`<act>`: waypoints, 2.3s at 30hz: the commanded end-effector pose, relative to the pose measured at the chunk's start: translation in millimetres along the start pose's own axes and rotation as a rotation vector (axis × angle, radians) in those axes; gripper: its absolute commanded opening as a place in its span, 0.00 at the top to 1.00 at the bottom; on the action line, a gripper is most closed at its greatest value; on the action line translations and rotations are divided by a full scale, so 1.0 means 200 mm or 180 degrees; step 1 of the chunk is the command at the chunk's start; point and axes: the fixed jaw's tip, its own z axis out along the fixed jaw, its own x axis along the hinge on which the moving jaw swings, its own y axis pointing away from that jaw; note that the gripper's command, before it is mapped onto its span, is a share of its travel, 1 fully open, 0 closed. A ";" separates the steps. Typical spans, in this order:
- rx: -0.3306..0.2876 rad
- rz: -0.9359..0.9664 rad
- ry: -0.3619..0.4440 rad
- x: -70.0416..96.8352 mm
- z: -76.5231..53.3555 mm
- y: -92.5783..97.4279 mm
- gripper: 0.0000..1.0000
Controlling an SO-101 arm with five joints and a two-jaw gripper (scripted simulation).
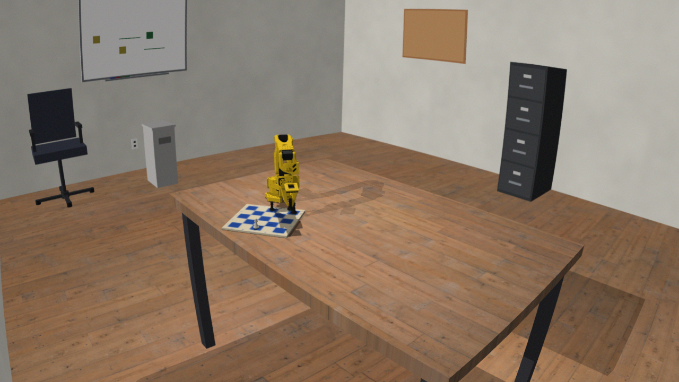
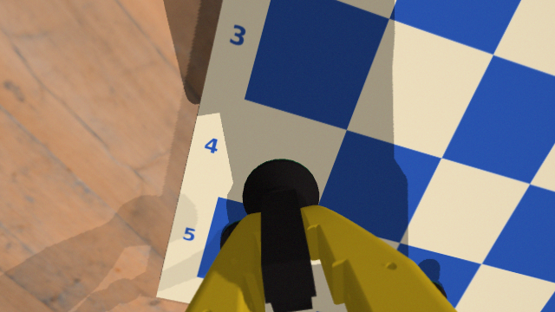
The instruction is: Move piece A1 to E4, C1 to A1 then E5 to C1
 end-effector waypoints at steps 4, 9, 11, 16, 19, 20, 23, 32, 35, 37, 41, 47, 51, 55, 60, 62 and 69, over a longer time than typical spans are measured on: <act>0.0001 0.0043 0.0030 0.02 0.04 0.00 1.00; 0.0001 0.0043 0.0031 0.02 0.06 0.00 1.00; 0.0001 0.0043 0.0031 0.02 0.07 0.00 1.00; 0.0001 0.0043 0.0031 0.03 0.07 0.00 1.00; 0.0001 0.0043 0.0031 0.03 0.08 0.00 1.00; 0.0001 0.0043 0.0031 0.03 0.08 0.00 1.00; 0.0001 0.0043 0.0031 0.03 0.08 0.00 1.00; 0.0007 0.0064 0.0032 0.05 0.09 -0.01 1.00; 0.0007 0.0064 0.0032 0.05 0.09 -0.01 1.00; 0.0007 0.0064 0.0032 0.05 0.09 -0.01 1.00; 0.0008 0.0066 0.0032 0.05 0.09 -0.01 1.00; 0.0009 0.0072 0.0032 0.04 0.09 -0.01 1.00; 0.0009 0.0072 0.0032 0.04 0.09 -0.01 1.00; 0.0009 0.0072 0.0032 0.04 0.09 -0.01 1.00; 0.0009 0.0072 0.0032 0.04 0.08 -0.01 1.00; 0.0009 0.0072 0.0032 0.03 0.08 -0.01 1.00; 0.0009 0.0072 0.0032 0.03 0.08 -0.01 1.00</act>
